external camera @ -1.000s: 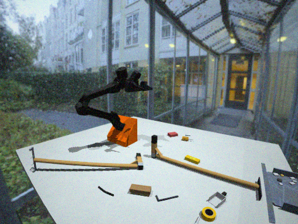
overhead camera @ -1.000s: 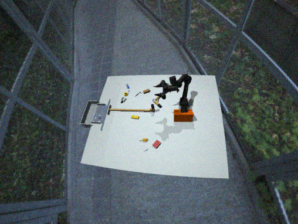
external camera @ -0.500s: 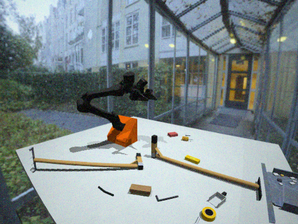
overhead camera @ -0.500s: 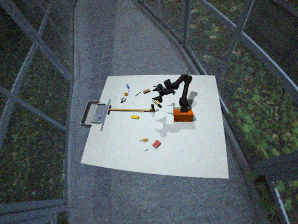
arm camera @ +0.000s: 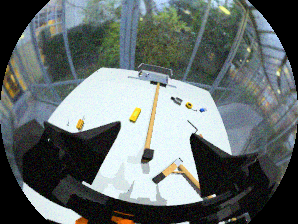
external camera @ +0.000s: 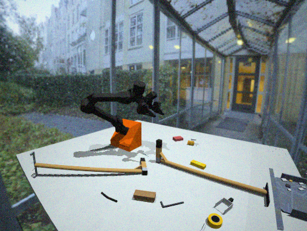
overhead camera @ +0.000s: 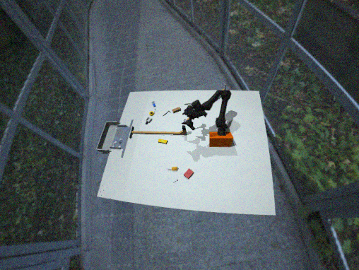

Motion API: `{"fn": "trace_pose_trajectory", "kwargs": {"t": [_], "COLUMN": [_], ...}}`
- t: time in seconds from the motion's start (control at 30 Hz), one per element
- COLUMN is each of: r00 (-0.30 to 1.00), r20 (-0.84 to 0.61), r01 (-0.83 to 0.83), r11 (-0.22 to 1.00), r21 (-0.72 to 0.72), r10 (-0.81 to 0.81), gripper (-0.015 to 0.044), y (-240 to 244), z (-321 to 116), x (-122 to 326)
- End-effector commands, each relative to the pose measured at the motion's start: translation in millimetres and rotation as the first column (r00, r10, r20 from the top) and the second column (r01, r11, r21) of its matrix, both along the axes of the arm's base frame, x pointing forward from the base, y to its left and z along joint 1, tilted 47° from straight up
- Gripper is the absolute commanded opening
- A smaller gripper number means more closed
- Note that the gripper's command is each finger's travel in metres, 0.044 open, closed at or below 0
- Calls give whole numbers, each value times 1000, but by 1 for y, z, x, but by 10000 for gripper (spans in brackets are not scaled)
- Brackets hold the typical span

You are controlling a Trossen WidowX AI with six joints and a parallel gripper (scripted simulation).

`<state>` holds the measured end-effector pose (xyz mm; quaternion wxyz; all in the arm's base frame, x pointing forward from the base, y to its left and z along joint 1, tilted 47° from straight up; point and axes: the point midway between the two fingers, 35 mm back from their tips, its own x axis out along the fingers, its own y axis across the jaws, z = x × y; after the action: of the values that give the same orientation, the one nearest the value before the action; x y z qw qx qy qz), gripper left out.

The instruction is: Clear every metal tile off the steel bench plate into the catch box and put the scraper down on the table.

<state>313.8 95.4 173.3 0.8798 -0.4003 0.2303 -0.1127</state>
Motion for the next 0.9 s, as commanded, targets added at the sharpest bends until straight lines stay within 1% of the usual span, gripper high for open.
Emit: {"fn": "trace_pose_trajectory", "kwargs": {"t": [0.0, 0.43, 0.87], "r00": [999, 978, 927], "r20": [-34, -138, -244], "r01": [32, 161, 298], "r11": [999, 987, 955], "r21": [-2, 4, 15], "r10": [-32, -159, -285], "gripper": [440, 440, 440], "y": [-12, -60, -108], "z": [-13, -51, -87], "x": [2, 6, -3]}}
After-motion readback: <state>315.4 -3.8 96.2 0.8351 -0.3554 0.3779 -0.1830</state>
